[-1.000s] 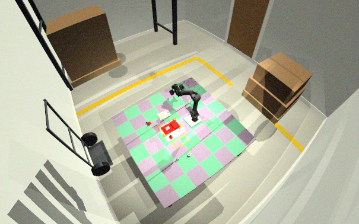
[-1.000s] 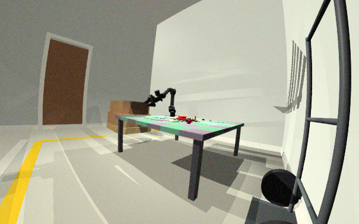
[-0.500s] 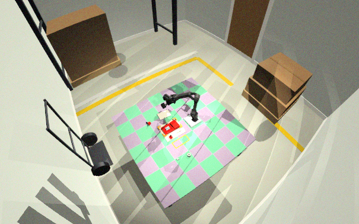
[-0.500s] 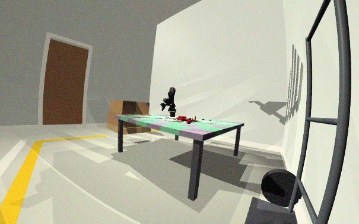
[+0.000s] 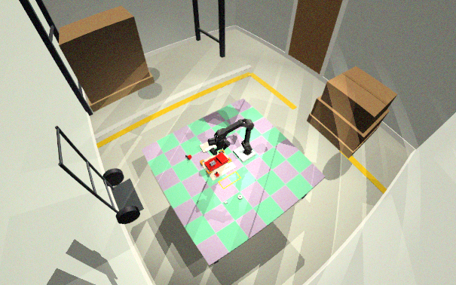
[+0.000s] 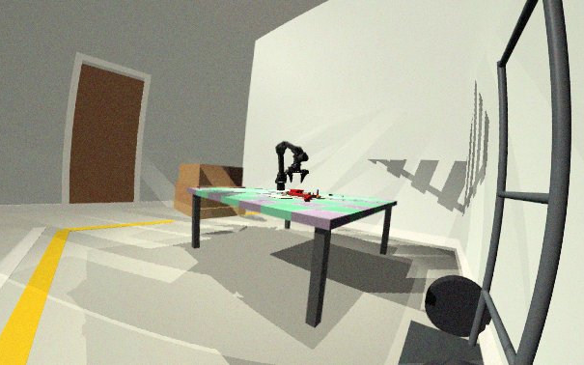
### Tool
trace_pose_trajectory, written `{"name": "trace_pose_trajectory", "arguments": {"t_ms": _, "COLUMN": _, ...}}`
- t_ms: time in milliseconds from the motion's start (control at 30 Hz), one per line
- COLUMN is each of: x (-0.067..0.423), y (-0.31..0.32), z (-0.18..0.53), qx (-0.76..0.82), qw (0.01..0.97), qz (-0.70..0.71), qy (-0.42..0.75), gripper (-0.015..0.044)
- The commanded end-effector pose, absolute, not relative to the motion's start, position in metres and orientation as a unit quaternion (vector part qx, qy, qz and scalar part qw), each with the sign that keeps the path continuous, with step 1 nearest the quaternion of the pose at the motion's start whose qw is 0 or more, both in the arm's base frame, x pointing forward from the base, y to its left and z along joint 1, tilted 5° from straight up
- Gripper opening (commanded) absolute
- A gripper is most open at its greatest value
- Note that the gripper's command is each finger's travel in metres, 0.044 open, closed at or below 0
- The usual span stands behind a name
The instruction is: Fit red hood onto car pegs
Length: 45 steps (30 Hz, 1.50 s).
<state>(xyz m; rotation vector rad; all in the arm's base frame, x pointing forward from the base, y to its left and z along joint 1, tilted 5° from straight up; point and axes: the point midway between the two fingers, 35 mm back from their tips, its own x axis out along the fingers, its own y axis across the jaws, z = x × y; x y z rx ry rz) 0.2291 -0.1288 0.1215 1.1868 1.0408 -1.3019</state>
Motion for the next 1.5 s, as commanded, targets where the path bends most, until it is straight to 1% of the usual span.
{"name": "trace_pose_trajectory", "arguments": {"t_ms": 0, "x": 0.226, "y": -0.107, "z": 0.123, "qx": 0.503, "qw": 0.492, "qz": -0.549, "qy": 0.451, "gripper": 0.044}}
{"name": "trace_pose_trajectory", "arguments": {"t_ms": 1467, "x": 0.231, "y": -0.109, "z": 0.088, "qx": 0.503, "qw": 0.492, "qz": -0.549, "qy": 0.451, "gripper": 0.044}}
